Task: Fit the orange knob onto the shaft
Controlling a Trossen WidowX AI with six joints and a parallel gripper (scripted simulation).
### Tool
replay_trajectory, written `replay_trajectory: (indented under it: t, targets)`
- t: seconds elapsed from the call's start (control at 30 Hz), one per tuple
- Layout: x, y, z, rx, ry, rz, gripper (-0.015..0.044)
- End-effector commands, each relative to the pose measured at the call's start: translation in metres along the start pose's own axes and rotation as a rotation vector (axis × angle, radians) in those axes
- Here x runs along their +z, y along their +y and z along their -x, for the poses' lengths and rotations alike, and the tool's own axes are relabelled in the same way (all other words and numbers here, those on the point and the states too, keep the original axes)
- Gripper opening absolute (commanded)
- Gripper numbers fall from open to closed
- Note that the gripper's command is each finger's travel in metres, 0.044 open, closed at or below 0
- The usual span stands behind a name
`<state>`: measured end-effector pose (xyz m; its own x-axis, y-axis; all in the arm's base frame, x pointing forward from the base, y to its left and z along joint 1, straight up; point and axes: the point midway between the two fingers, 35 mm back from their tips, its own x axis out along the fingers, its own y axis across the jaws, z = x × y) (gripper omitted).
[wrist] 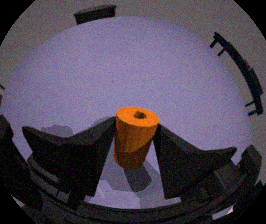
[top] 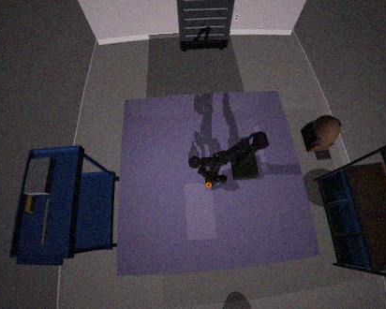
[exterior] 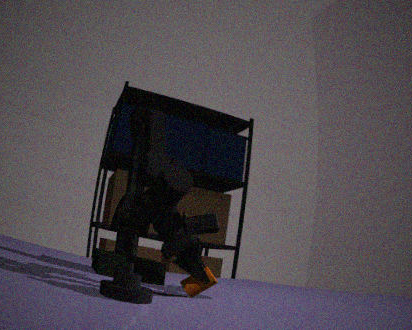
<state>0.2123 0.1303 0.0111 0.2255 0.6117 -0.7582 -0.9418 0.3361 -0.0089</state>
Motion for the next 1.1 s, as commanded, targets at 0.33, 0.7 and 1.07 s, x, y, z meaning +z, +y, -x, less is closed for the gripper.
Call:
replay_trajectory:
  t: [0.33, 0.7, 1.07]
  targets:
    - [-0.013, 0.001, 0.009, 0.000, -0.228, 0.005, 0.0179]
    - [-0.024, 0.001, 0.014, 0.001, -0.405, 0.004, 0.0179]
    - [-0.035, 0.002, 0.017, 0.003, -0.575, 0.003, 0.0179]
